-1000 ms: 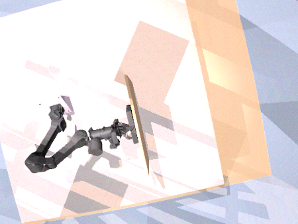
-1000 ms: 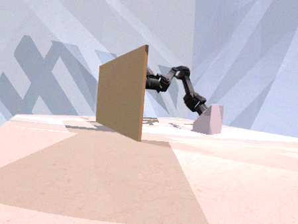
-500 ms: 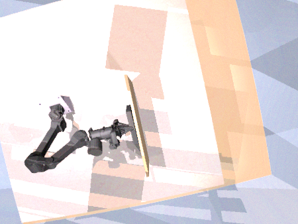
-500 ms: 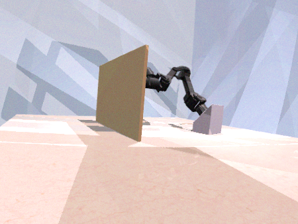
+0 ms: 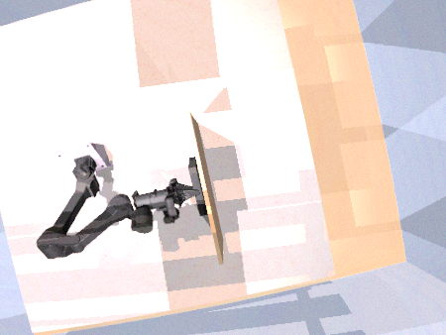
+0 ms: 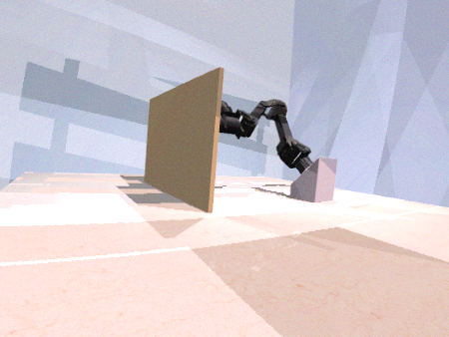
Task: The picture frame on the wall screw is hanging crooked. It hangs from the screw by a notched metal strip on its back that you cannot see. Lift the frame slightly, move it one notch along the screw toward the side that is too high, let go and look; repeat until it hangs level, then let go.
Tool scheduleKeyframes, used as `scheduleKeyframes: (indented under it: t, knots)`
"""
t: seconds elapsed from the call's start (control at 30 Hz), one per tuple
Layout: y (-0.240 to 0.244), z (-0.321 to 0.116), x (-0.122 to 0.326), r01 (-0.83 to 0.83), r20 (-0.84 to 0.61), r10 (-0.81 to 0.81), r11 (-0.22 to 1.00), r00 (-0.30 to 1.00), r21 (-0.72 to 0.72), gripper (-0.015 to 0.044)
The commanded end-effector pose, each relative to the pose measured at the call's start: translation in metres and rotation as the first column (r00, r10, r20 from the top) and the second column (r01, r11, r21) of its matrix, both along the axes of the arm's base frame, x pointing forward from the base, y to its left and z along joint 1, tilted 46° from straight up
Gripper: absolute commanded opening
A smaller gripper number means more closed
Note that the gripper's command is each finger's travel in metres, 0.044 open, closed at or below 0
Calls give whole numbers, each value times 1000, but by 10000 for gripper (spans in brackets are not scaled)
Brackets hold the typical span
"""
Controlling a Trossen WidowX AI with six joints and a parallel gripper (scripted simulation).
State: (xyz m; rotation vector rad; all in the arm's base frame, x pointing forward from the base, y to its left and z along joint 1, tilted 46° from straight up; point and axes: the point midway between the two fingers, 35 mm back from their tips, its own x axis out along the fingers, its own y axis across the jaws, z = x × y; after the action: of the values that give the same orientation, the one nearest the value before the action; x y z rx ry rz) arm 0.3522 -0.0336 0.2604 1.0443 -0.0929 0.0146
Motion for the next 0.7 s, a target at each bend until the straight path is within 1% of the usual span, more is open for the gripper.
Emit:
scheduleKeyframes:
  t: [0.0,0.67]
  knots:
    - [1,3,0,-7,11,7,1000,1000,-6,0]
    - [3,1,1,-7,11,7,1000,1000,-6,0]
